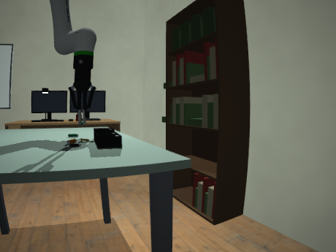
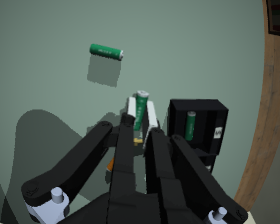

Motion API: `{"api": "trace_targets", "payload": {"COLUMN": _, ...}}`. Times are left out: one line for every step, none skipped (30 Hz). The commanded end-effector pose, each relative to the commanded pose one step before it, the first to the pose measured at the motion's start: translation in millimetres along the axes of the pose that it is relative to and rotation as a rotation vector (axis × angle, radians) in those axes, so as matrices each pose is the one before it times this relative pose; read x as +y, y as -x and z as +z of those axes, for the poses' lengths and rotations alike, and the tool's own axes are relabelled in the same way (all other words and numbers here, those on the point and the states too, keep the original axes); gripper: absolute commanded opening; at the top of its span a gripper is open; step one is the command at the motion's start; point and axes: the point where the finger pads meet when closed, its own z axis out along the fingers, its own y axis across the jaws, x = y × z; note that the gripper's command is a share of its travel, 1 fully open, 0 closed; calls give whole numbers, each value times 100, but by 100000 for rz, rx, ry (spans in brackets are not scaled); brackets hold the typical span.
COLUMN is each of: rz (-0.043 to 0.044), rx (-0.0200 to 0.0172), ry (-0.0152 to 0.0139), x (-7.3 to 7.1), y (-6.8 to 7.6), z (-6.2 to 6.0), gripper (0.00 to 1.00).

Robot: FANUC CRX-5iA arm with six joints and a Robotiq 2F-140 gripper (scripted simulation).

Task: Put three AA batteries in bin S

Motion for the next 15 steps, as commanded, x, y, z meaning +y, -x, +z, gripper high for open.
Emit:
{"api": "trace_targets", "payload": {"rz": -3, "rx": -4, "ry": 7, "x": 19, "y": 3, "z": -516, "gripper": 5}}
{"api": "trace_targets", "payload": {"rz": 0, "rx": 0, "ry": 0, "x": 0, "y": 0, "z": 0, "gripper": 5}}
{"api": "trace_targets", "payload": {"rz": 0, "rx": 0, "ry": 0, "x": 573, "y": 178, "z": 0, "gripper": 5}}
{"api": "trace_targets", "payload": {"rz": 0, "rx": 0, "ry": 0, "x": 573, "y": 178, "z": 0, "gripper": 5}}
{"api": "trace_targets", "payload": {"rz": 0, "rx": 0, "ry": 0, "x": 573, "y": 178, "z": 0, "gripper": 5}}
{"api": "trace_targets", "payload": {"rz": -5000, "rx": 0, "ry": 0, "x": 573, "y": 178, "z": 0, "gripper": 5}}
{"api": "trace_targets", "payload": {"rz": -5000, "rx": 0, "ry": 0, "x": 563, "y": 206, "z": 0, "gripper": 5}}
{"api": "trace_targets", "payload": {"rz": -5000, "rx": 0, "ry": 0, "x": 552, "y": 234, "z": 0, "gripper": 5}}
{"api": "trace_targets", "payload": {"rz": -3380, "rx": -19, "ry": 58, "x": 540, "y": 261, "z": 0, "gripper": 5}}
{"api": "trace_targets", "payload": {"rz": -2800, "rx": -20, "ry": 35, "x": 531, "y": 280, "z": 0, "gripper": 5}}
{"api": "trace_targets", "payload": {"rz": -1843, "rx": 44, "ry": -92, "x": 523, "y": 294, "z": 1, "gripper": 5}}
{"api": "trace_targets", "payload": {"rz": 0, "rx": 0, "ry": 0, "x": 0, "y": 0, "z": 0, "gripper": 5}}
{"api": "trace_targets", "payload": {"rz": 0, "rx": 0, "ry": 0, "x": 0, "y": 0, "z": 0, "gripper": 5}}
{"api": "trace_targets", "payload": {"rz": 0, "rx": 0, "ry": 0, "x": 517, "y": 304, "z": 0, "gripper": 5}}
{"api": "trace_targets", "payload": {"rz": 0, "rx": 0, "ry": 0, "x": 517, "y": 304, "z": 0, "gripper": 5}}
